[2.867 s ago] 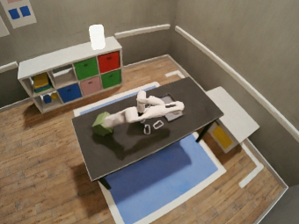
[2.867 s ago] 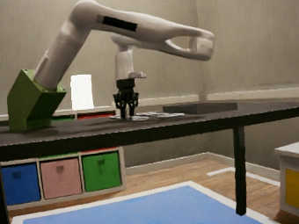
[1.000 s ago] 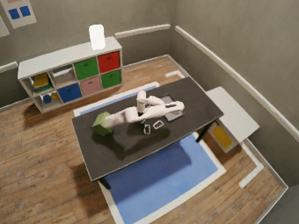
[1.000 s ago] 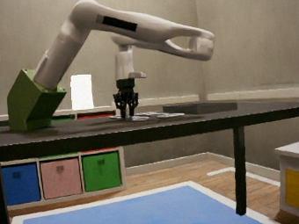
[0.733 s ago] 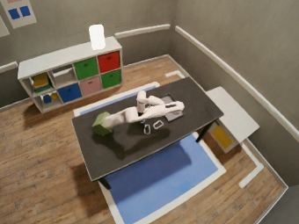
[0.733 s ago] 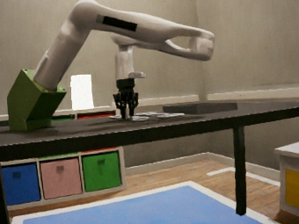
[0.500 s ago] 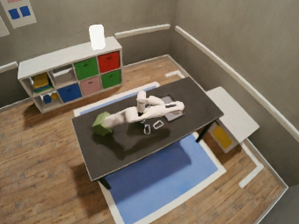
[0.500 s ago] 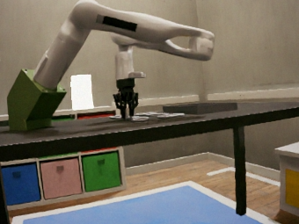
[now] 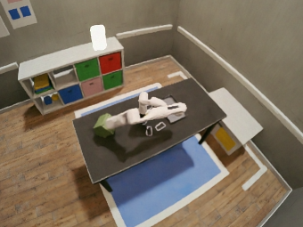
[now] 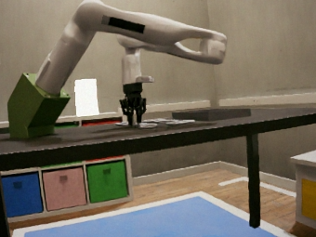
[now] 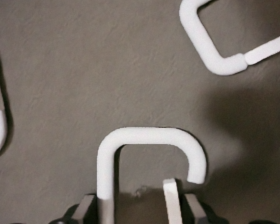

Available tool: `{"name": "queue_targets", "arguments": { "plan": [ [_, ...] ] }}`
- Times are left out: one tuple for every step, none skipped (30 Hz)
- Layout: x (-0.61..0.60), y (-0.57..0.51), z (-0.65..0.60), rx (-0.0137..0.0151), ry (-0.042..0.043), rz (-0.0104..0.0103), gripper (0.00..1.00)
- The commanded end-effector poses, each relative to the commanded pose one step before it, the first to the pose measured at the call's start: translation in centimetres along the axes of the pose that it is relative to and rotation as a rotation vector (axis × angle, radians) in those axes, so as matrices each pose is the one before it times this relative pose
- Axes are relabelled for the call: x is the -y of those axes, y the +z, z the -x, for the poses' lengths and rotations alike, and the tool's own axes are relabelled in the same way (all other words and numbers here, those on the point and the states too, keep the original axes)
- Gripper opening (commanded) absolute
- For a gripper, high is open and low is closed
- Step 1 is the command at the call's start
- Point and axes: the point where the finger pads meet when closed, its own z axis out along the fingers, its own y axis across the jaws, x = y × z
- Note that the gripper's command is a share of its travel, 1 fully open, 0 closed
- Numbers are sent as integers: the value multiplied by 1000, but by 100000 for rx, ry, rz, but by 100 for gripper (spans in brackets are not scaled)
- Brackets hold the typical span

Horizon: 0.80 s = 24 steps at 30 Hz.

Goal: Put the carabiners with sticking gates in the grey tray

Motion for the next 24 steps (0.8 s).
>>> {"name": "queue_targets", "arguments": {
  "plan": [
    [40, -14, -7, -23, 14, -116, 53],
    [0, 0, 0, 0, 0, 0, 53],
    [0, 0, 0, 0, 0, 0, 53],
    [0, 0, 0, 0, 0, 0, 53],
    [0, 0, 0, 0, 0, 0, 53],
    [0, 0, 0, 0, 0, 0, 53],
    [0, 0, 0, 0, 0, 0, 53],
    [0, 0, 0, 0, 0, 0, 53],
    [-1, -4, 1, 5, 1, 6, 51],
    [0, 0, 0, 0, 0, 0, 51],
    [0, 0, 0, 0, 0, 0, 51],
    [0, 0, 0, 0, 0, 0, 51],
    [0, 0, 0, 0, 0, 0, 51],
    [0, 0, 0, 0, 0, 0, 51],
    [0, 0, 0, 0, 0, 0, 51],
    [0, 0, 0, 0, 0, 0, 51],
    [0, 0, 0, 0, 0, 0, 51],
    [0, 0, 0, 0, 0, 0, 51],
    [0, 0, 0, 0, 0, 0, 51],
    [0, 0, 0, 0, 0, 0, 51],
    [0, 0, 0, 0, 0, 0, 51],
    [0, 0, 0, 0, 0, 0, 51],
    [0, 0, 0, 0, 0, 0, 51],
    [0, 0, 0, 0, 0, 0, 51]
  ]
}}
